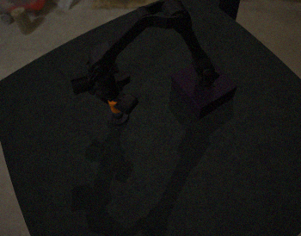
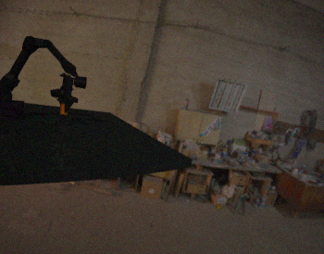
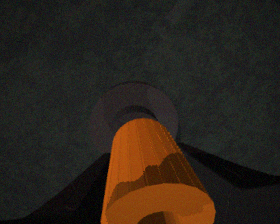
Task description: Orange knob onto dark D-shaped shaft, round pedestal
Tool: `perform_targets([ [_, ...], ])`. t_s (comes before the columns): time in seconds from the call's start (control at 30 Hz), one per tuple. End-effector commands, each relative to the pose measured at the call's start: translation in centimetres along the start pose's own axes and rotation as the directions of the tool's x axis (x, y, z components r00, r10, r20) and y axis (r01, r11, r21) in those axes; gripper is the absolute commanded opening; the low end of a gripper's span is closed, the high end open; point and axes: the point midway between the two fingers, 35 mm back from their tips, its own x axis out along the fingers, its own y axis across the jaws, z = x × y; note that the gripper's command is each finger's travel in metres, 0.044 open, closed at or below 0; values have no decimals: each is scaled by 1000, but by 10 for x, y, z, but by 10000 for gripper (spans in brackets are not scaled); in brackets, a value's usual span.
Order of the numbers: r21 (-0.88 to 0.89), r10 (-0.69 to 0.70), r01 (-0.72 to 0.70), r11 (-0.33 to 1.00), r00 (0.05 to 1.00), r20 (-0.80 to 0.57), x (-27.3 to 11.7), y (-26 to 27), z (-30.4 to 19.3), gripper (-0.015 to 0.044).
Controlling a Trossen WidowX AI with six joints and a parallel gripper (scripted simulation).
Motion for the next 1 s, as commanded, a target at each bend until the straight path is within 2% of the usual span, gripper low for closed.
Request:
perform_targets([
  [0.0,9,7,-7,1000,1000,-1,0,2,-1,0],
  [0.97,-15,7,-7,1000,1000,-1,3,5,-4,0],
])
